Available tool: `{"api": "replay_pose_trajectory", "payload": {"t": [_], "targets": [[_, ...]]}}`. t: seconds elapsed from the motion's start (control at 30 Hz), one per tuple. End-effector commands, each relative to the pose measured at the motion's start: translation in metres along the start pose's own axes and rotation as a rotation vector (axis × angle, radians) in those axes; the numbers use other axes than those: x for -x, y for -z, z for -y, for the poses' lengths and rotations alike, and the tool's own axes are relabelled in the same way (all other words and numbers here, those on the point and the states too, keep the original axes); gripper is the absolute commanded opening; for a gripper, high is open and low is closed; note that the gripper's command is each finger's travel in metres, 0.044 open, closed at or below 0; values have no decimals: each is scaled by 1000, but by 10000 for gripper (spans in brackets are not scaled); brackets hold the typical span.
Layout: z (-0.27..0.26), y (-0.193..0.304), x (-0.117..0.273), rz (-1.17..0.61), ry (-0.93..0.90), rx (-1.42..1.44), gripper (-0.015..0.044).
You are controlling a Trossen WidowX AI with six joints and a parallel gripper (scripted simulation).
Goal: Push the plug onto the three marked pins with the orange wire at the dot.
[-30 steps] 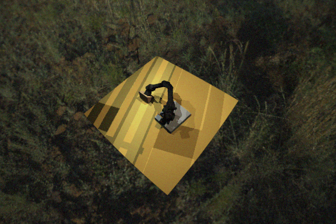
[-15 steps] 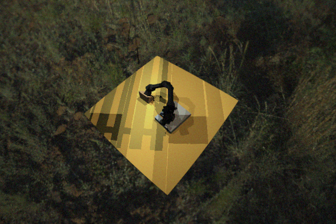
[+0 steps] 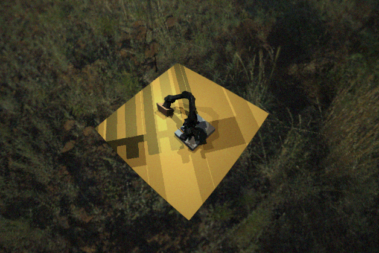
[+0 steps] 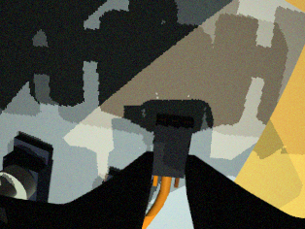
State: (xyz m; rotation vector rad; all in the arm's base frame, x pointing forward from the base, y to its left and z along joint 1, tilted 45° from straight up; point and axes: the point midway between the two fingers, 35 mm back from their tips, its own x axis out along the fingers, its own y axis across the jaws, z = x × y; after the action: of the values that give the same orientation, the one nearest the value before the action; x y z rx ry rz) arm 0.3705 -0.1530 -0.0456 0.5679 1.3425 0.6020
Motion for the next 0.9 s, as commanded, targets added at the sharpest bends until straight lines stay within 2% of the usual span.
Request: {"api": "replay_pose_trajectory", "payload": {"t": [0.0,0.13,0.87], "targets": [[1,0,20,-1,5,5,0],[0,1,36,-1,5,5,0],[-45,45,56,-3,5,-80,0]]}}
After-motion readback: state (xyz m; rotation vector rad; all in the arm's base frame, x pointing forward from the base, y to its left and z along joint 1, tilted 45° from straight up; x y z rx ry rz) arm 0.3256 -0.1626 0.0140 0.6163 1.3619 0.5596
